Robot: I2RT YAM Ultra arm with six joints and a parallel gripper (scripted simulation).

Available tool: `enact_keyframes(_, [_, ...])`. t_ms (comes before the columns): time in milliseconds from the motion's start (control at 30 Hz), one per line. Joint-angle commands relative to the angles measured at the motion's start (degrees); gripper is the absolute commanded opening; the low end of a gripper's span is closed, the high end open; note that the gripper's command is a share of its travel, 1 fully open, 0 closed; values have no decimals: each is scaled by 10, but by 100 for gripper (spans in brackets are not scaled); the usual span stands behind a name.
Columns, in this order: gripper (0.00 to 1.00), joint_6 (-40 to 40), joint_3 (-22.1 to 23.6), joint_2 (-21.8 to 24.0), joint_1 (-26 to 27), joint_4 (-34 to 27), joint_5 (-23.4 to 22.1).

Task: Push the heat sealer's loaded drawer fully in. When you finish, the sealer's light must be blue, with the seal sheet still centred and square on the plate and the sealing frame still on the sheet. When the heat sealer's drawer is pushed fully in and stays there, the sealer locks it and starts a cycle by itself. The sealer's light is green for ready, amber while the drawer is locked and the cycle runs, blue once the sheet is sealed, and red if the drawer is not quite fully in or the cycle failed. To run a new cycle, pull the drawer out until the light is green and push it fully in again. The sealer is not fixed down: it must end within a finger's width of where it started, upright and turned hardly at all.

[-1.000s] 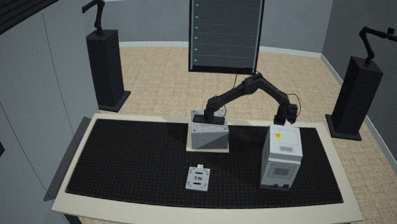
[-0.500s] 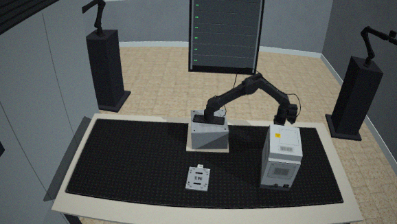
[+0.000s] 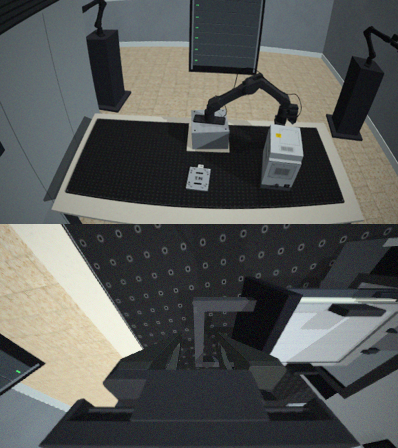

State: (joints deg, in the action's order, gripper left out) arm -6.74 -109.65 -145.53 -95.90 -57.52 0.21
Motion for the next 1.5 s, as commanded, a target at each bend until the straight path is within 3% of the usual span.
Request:
enact_keyframes(0, [45,-2,-7,11,0,13,4])
enact_keyframes(233, [45,-2,-7,11,0,13,4])
enact_keyframes(267, [27,-2,-7,11,0,13,4])
enact_keyframes(1133, [5,-2,-7,11,0,13,4])
enact_keyframes(1167, [0,-2,-7,11,0,13,4])
enact_keyframes(1467, [0,-2,-7,11,0,13,4])
